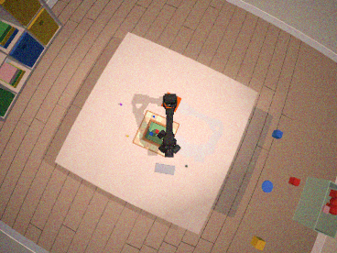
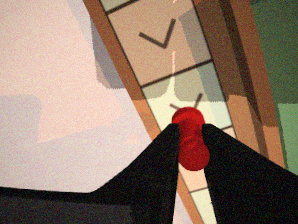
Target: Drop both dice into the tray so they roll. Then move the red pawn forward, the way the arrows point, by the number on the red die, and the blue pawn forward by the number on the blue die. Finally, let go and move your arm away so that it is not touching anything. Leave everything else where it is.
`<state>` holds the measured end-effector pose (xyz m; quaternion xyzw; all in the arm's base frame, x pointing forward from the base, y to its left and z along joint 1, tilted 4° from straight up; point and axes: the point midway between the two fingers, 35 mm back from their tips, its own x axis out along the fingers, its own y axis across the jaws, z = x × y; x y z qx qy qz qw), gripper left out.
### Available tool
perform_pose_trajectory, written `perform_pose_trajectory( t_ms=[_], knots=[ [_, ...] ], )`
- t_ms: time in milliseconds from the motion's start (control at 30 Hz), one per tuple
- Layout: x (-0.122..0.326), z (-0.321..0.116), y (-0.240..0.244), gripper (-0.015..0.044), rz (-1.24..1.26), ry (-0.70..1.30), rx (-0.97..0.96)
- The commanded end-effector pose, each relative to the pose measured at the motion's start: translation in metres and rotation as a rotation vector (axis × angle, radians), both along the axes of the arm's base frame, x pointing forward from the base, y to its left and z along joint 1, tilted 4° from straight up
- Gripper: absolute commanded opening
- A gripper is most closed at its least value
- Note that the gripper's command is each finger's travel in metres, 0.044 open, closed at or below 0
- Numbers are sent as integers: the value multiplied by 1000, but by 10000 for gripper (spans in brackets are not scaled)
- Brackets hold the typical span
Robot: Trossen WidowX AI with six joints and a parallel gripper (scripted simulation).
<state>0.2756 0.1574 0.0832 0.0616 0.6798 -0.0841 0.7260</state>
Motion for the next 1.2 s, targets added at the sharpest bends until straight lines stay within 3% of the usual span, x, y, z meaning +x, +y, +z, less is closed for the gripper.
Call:
perform_pose_trajectory(
  t_ms=[0,467,700,1167],
  knots=[
    [1,27,3,0,-2,-15,3],
    [-11,95,4,0,-2,-14,4],
    [-12,95,1,0,-2,-14,3],
    [-31,82,-61,0,-2,-11,-1]
  ],
)
